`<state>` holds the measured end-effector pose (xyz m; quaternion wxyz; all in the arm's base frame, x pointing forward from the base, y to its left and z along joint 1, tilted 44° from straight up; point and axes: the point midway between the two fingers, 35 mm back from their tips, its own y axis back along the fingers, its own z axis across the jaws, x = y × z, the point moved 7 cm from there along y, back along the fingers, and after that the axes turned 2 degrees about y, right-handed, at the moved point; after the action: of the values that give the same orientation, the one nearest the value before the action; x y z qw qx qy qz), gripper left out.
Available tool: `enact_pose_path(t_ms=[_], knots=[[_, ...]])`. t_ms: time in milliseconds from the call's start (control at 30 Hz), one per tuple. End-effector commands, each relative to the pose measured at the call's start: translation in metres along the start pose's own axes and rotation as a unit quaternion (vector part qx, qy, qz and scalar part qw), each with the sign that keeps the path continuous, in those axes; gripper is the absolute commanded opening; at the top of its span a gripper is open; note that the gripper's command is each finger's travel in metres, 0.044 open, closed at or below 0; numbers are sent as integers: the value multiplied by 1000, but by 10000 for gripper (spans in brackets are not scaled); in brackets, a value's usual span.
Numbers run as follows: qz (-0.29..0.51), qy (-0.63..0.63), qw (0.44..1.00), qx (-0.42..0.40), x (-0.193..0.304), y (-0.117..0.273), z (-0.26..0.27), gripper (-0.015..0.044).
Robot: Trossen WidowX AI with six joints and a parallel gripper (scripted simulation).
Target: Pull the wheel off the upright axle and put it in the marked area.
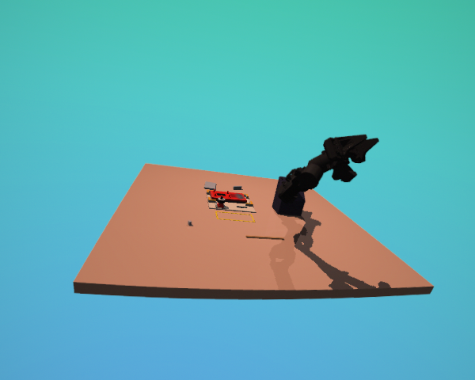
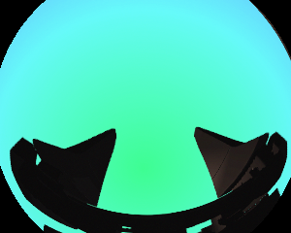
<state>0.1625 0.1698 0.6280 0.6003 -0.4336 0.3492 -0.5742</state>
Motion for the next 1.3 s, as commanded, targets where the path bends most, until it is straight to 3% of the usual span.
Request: enact_pose_path(t_ms=[0, 100, 300, 733, 1267], knots=[[2, -1, 1000, 1, 1, -1, -1, 374], [33, -12, 999, 21, 10, -17, -21, 300], [115, -44, 990, 68, 42, -49, -69, 300], [270, -116, 945, 143, 123, -75, -144, 300], [488, -200, 822, 215, 257, -58, -212, 300]])
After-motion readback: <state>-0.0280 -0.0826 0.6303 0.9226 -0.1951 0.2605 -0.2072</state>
